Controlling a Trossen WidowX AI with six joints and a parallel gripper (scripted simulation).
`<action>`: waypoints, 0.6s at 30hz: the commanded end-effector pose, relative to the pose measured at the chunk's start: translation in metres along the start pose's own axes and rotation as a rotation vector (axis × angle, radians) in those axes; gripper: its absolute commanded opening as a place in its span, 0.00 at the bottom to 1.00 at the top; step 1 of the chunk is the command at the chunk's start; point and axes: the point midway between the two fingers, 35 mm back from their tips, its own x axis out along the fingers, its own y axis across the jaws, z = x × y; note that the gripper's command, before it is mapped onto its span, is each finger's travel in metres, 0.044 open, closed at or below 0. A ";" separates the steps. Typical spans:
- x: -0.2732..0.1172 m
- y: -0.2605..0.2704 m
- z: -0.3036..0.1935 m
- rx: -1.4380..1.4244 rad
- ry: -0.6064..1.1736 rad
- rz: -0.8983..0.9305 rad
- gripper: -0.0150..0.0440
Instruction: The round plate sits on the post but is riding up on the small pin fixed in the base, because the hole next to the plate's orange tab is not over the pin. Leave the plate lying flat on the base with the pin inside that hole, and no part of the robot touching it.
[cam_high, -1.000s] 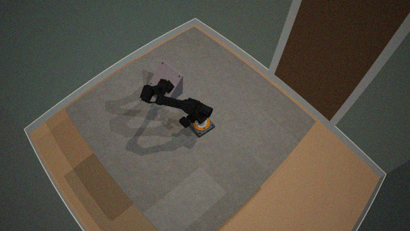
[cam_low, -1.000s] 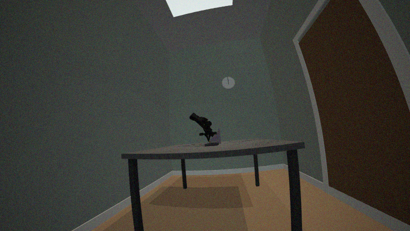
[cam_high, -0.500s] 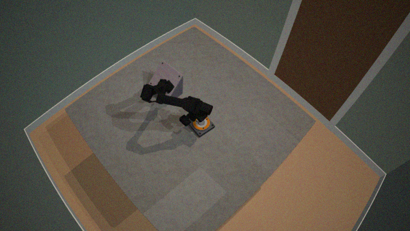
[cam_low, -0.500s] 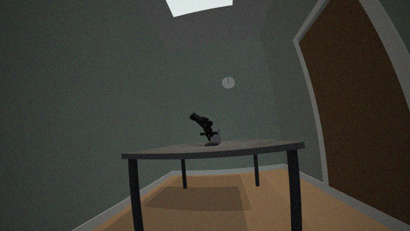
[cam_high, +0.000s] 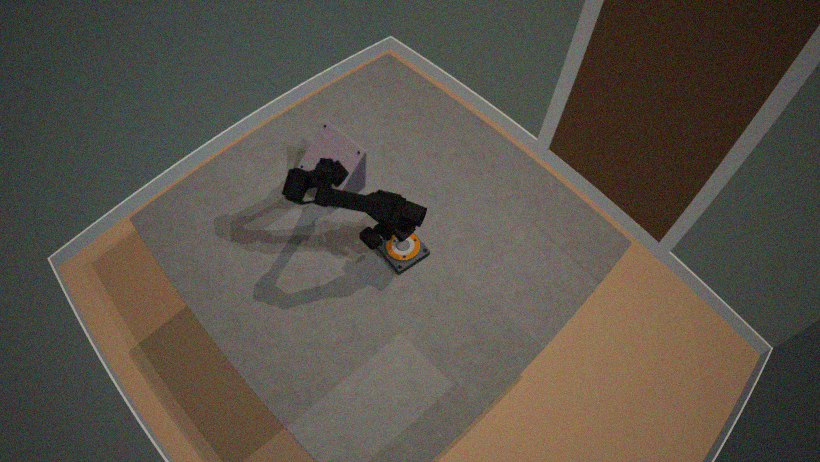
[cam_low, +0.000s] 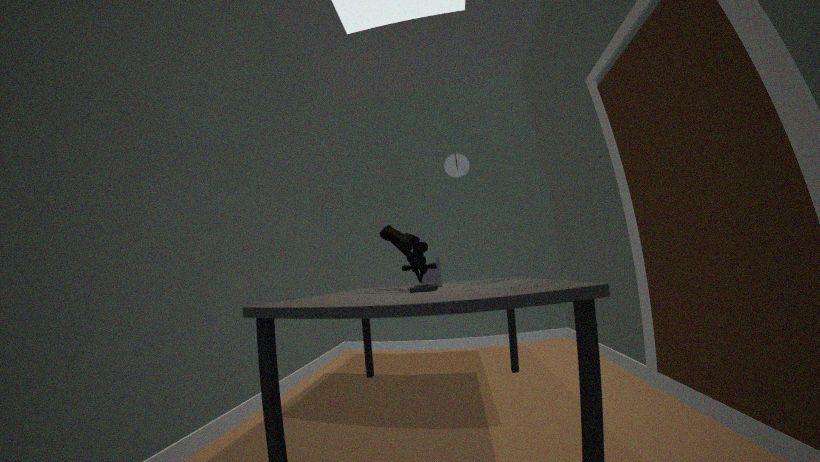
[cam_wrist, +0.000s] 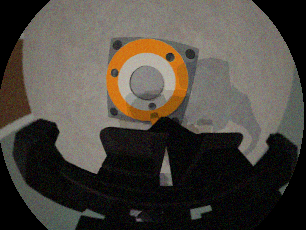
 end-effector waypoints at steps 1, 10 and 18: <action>0.003 0.006 -0.005 -0.008 0.016 0.006 0.25; 0.003 0.012 -0.006 -0.008 0.016 0.006 0.25; 0.003 0.019 -0.007 -0.008 0.016 0.006 0.25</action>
